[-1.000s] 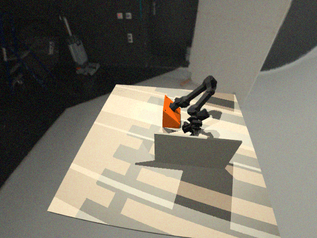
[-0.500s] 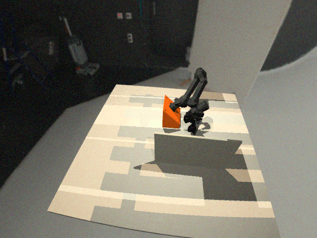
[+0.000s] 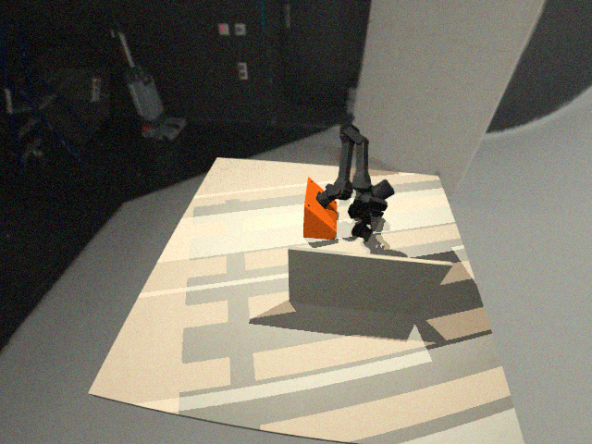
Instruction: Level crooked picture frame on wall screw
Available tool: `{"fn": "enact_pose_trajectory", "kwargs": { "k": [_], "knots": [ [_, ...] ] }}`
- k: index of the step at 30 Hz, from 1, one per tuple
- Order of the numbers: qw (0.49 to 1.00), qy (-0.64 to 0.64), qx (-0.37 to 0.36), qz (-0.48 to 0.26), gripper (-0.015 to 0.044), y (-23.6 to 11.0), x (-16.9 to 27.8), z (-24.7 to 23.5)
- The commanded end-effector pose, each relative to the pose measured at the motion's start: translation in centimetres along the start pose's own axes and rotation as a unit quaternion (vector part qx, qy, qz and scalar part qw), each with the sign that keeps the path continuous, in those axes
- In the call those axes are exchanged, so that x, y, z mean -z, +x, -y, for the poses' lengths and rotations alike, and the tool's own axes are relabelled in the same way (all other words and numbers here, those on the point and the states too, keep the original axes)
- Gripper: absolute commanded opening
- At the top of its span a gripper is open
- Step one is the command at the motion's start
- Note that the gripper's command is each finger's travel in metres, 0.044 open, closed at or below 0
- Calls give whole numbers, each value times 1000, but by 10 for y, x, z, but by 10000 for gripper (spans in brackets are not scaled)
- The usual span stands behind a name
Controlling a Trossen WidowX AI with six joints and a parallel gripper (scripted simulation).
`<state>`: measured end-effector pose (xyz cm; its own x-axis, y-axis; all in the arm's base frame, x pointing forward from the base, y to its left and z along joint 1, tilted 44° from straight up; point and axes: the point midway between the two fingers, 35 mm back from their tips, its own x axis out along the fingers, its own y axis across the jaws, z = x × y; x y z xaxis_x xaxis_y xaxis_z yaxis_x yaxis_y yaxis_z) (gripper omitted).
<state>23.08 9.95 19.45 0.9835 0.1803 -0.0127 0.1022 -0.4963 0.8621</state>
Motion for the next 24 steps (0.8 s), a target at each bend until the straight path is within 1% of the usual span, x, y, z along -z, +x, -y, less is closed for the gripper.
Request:
{"fn": "enact_pose_trajectory", "kwargs": {
  "k": [1,8,12,13,24],
  "knots": [
    [999,-32,-4,-1,260,-21,3,-11],
    [996,-84,-4,-1,260,-55,-7,-22],
    [996,-85,-4,-1,260,-56,-7,-22],
    [997,-77,-3,-1,260,-51,-5,-20],
    [996,-85,-4,-1,260,-56,-7,-22]
  ]
}}
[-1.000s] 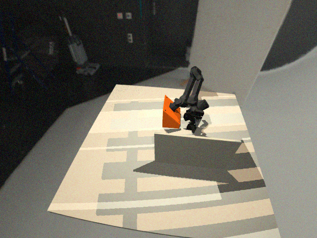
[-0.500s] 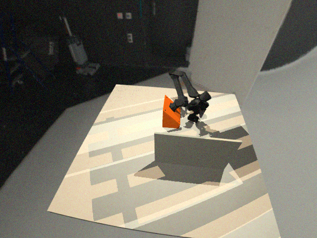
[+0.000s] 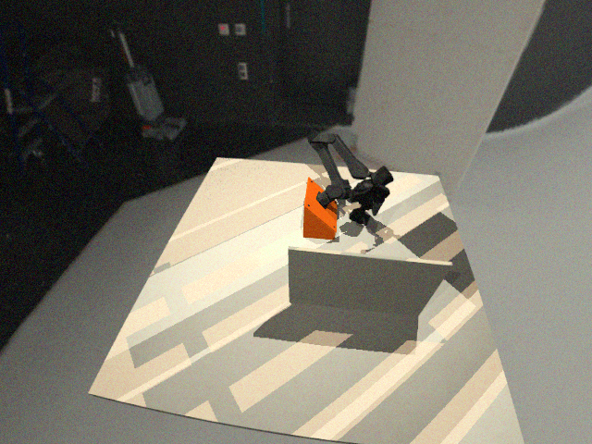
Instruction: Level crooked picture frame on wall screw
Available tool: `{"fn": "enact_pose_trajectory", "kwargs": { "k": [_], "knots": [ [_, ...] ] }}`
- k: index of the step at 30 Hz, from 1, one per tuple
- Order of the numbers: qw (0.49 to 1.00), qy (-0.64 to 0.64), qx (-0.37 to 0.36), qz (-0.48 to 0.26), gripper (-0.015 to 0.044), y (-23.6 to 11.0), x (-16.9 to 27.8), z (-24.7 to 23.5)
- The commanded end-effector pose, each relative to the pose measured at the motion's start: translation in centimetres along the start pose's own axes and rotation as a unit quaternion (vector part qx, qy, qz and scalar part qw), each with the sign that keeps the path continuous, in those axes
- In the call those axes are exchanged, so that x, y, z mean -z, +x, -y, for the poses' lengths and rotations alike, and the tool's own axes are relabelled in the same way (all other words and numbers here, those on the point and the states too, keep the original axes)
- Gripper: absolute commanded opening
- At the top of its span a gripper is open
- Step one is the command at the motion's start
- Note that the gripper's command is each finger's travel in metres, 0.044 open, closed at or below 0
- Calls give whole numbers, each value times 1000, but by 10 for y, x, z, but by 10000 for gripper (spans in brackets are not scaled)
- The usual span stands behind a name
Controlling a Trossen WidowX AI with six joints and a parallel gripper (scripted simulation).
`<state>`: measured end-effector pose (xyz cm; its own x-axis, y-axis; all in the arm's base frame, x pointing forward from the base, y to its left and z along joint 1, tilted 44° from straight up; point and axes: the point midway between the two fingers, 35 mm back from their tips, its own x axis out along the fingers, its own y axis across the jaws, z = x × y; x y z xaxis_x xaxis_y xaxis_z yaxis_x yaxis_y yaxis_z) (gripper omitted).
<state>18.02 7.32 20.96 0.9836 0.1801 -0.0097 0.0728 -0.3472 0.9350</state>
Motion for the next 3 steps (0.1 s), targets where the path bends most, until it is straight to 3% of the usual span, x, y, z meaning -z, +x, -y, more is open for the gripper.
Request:
{"fn": "enact_pose_trajectory", "kwargs": {
  "k": [1,3],
  "knots": [
    [1000,-1,-2,0,260,-1,0,-2],
    [1000,-1,-2,0,260,-1,0,-2]
  ]
}}
